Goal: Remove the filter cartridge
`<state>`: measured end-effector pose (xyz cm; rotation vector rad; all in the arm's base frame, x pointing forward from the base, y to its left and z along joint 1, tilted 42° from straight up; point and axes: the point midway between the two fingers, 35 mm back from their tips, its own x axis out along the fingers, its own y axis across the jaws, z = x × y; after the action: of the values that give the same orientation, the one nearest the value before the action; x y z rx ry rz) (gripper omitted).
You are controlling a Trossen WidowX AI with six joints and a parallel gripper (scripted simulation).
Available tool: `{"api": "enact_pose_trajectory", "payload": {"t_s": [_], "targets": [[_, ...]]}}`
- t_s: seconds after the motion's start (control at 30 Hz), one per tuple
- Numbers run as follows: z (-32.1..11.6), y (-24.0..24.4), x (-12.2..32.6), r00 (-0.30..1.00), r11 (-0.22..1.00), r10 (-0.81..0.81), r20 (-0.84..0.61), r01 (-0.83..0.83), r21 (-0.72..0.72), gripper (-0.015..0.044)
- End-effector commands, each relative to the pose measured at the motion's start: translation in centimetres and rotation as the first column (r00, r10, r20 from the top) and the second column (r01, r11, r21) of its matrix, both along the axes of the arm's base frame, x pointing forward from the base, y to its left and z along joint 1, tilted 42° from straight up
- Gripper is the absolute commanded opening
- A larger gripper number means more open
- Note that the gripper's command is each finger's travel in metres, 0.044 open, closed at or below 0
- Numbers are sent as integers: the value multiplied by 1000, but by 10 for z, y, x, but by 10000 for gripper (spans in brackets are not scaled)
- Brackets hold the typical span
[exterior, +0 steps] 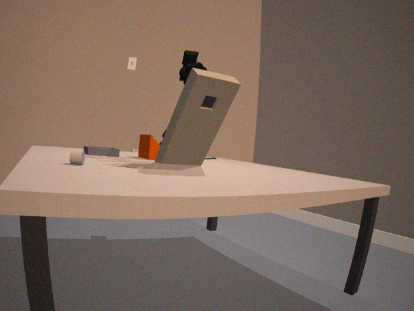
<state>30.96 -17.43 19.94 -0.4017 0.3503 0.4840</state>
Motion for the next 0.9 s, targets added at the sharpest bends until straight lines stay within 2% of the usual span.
{"api": "enact_pose_trajectory", "payload": {"t_s": [0.0,0.87], "targets": [[-1,0,2,1000,1000,-3,-3,3,-1,99],[-5,3,8,1000,1000,-3,-2,3,-1,99]]}}
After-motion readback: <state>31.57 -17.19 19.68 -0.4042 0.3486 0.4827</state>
